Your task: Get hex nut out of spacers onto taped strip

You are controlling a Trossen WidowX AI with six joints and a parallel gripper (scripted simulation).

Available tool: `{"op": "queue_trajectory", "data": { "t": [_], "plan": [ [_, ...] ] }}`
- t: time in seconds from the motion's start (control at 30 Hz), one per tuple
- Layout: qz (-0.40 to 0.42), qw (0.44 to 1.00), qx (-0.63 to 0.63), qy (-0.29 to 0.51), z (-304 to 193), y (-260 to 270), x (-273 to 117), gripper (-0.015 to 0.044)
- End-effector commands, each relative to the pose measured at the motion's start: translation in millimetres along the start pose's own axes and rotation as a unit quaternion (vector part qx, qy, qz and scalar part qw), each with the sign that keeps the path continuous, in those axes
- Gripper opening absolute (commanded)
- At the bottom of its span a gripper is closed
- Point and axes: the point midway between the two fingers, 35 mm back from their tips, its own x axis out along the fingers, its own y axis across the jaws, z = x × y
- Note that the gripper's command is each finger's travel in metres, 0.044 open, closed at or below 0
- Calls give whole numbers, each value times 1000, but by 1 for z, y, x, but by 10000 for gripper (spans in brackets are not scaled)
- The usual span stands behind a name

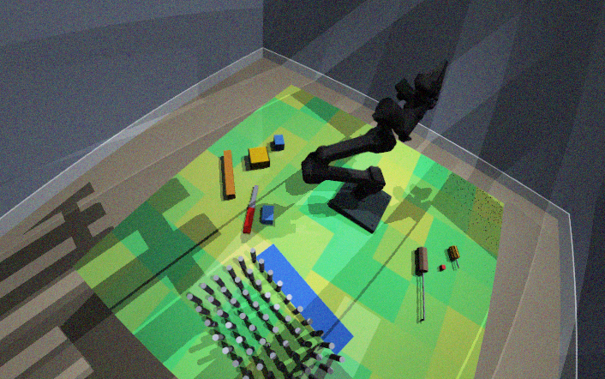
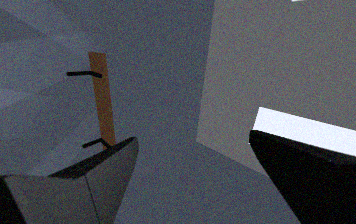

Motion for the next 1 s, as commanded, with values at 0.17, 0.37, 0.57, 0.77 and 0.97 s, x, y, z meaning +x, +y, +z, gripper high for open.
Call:
{"op": "queue_trajectory", "data": {
  "t": [0.17,0.37,0.57,0.77,0.97],
  "plan": [
    [26,994,6,104,-50,24,11,440],
    [35,968,9,249,-125,43,5,440],
    [15,920,7,392,-200,46,-26,440],
    [-32,851,-2,524,-265,31,-81,440],
    [-103,764,-18,637,-311,2,-154,440]
  ]
}}
